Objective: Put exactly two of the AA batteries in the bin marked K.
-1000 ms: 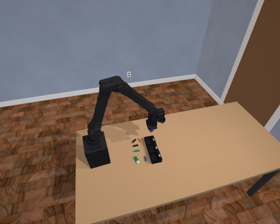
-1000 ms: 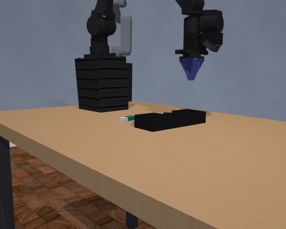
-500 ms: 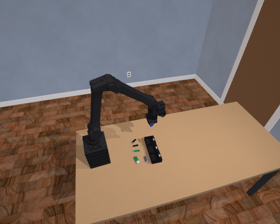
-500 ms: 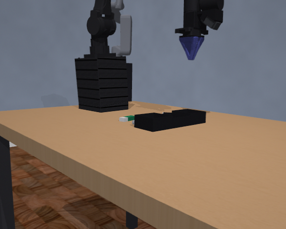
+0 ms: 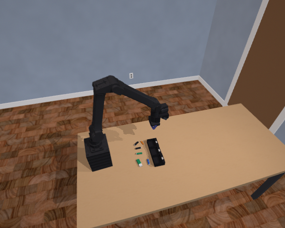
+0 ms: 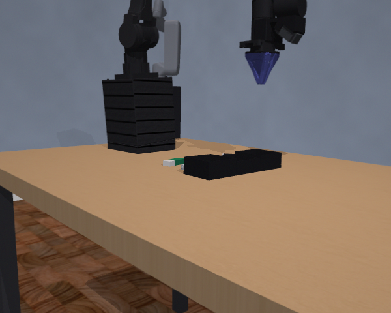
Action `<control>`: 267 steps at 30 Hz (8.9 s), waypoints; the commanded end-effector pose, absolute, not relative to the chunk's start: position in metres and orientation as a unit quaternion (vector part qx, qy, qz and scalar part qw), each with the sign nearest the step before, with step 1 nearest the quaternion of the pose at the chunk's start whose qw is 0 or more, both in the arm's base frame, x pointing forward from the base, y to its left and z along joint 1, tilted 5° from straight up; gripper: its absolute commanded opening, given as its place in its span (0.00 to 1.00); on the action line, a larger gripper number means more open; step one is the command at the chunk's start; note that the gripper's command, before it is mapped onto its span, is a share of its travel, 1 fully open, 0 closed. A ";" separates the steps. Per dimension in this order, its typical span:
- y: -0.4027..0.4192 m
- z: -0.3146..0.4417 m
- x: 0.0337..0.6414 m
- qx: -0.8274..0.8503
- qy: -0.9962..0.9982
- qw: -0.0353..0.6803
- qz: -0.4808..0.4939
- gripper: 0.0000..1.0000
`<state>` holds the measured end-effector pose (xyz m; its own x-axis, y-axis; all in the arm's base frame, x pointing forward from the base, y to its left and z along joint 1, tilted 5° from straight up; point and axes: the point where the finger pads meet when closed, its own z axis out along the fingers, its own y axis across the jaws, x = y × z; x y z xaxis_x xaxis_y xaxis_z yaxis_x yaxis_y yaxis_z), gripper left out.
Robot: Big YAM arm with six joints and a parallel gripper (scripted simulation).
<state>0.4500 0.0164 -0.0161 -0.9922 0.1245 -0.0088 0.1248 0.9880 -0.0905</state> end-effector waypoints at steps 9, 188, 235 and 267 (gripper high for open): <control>0.014 0.006 0.471 0.072 0.996 0.026 -0.044 0.09; -0.044 -0.186 0.313 0.100 0.994 0.011 -0.046 0.09; -0.040 -0.159 0.308 0.102 0.994 0.001 -0.047 0.09; -0.171 -0.144 0.433 0.353 0.934 0.028 -0.044 0.09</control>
<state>0.4112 -0.1584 -0.1499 -0.8172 0.5742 -0.0496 0.5764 0.8135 -0.0774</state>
